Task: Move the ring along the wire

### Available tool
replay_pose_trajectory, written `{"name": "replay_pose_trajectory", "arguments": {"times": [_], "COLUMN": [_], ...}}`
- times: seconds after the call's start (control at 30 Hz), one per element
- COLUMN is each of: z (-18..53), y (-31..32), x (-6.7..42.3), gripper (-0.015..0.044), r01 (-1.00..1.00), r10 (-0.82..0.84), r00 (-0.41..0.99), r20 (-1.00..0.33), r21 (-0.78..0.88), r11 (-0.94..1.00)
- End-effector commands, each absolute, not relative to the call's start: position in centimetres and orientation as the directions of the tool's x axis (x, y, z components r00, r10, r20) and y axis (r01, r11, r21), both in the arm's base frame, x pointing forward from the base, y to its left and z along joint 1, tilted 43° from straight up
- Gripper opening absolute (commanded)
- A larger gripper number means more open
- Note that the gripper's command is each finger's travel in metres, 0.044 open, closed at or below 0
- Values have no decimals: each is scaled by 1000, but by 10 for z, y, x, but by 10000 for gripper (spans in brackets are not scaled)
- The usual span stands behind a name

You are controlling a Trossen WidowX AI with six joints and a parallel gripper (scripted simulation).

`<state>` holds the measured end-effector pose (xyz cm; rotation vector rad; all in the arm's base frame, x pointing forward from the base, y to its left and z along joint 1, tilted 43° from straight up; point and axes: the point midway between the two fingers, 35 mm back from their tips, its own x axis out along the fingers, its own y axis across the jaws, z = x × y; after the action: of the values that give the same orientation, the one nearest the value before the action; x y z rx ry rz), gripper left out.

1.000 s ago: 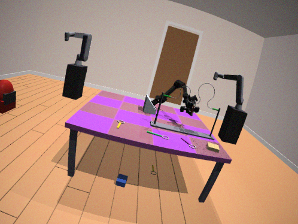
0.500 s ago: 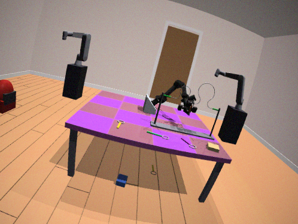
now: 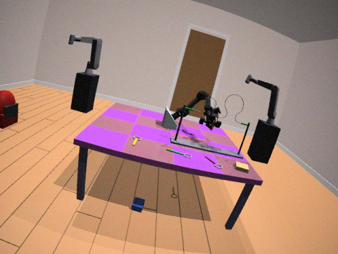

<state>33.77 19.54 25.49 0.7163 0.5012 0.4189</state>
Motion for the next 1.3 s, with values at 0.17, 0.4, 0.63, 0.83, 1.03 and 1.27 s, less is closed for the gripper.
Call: {"name": "replay_pose_trajectory", "arguments": {"times": [0.17,0.4,0.63,0.83,1.03,1.27], "z": [242,231,221,214,210,210], "y": [182,167,149,129,108,83], "x": [339,341,343,346,348,351], "gripper": [-150,-150,-150,-150,-150,-150], "r01": [-201,-209,-217,-224,-228,-231], "r10": [499,461,413,354,288,203], "r00": [805,809,816,823,831,842], "r20": [-322,-363,-406,-444,-476,-500], "r21": [642,555,447,320,179,7], "r11": [740,805,868,921,957,973]}}
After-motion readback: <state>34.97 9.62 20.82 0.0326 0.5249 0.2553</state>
